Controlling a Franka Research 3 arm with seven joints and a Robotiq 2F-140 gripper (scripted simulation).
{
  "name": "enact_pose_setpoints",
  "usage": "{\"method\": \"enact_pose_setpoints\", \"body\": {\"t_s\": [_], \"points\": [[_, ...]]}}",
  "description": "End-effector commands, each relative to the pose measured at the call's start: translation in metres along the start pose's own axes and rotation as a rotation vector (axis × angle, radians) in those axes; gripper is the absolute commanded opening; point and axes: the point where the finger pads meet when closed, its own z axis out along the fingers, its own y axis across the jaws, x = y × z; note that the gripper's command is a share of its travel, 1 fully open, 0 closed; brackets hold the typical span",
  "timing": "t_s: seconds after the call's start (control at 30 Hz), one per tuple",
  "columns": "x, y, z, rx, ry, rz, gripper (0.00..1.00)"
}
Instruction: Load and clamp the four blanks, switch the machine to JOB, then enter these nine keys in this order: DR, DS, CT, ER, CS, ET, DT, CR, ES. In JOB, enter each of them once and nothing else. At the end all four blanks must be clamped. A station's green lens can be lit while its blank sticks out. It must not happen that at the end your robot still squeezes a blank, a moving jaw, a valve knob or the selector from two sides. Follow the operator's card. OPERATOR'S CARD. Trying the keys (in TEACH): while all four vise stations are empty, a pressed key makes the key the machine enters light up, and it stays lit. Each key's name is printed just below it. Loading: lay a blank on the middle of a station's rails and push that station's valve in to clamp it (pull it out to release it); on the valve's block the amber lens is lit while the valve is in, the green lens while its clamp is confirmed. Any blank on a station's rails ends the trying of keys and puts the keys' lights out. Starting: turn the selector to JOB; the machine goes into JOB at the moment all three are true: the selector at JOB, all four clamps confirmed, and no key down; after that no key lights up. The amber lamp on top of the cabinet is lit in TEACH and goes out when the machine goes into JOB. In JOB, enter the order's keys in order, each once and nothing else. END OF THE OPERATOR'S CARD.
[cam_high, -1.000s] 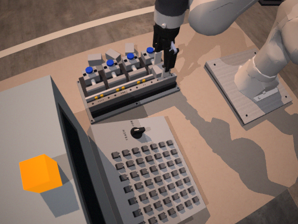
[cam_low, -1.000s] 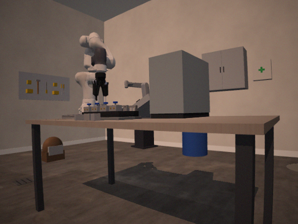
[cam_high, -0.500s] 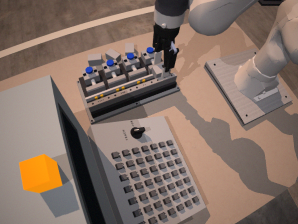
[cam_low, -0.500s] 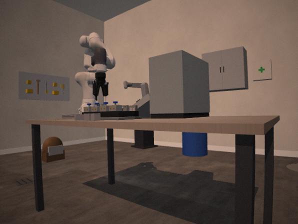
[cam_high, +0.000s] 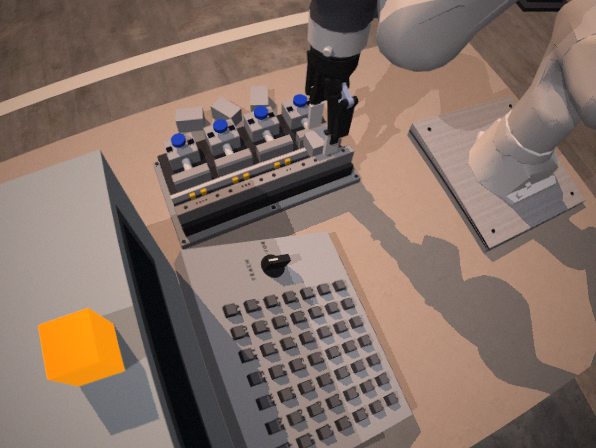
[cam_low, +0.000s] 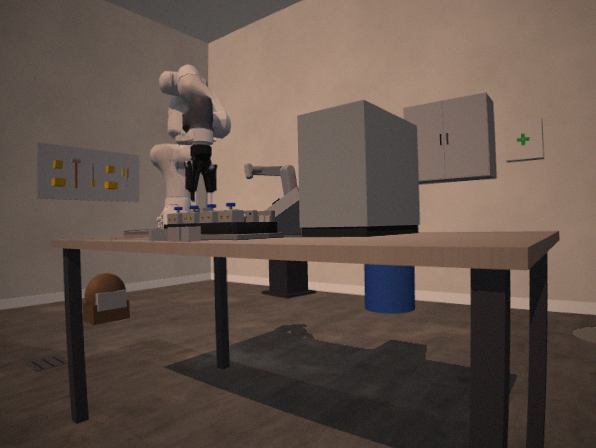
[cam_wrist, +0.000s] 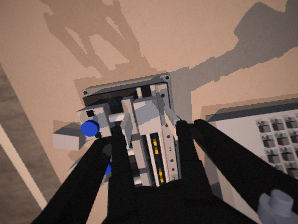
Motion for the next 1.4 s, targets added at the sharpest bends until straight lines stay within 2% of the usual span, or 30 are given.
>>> {"method": "enact_pose_setpoints", "body": {"t_s": [0.0,0.3,0.6,0.67,1.13,1.37], "points": [[0.000,0.000,0.000,0.002,-0.001,-0.004,0.40],[0.000,0.000,-0.004,0.002,-0.001,-0.004,0.40],[0.000,0.000,-0.030,0.002,-0.001,-0.004,0.40],[0.000,0.000,-0.030,0.002,-0.001,-0.004,0.40],[0.000,0.000,-0.102,0.002,-0.001,-0.004,0.40],[0.000,0.000,-0.119,0.002,-0.001,-0.004,0.40]]}}
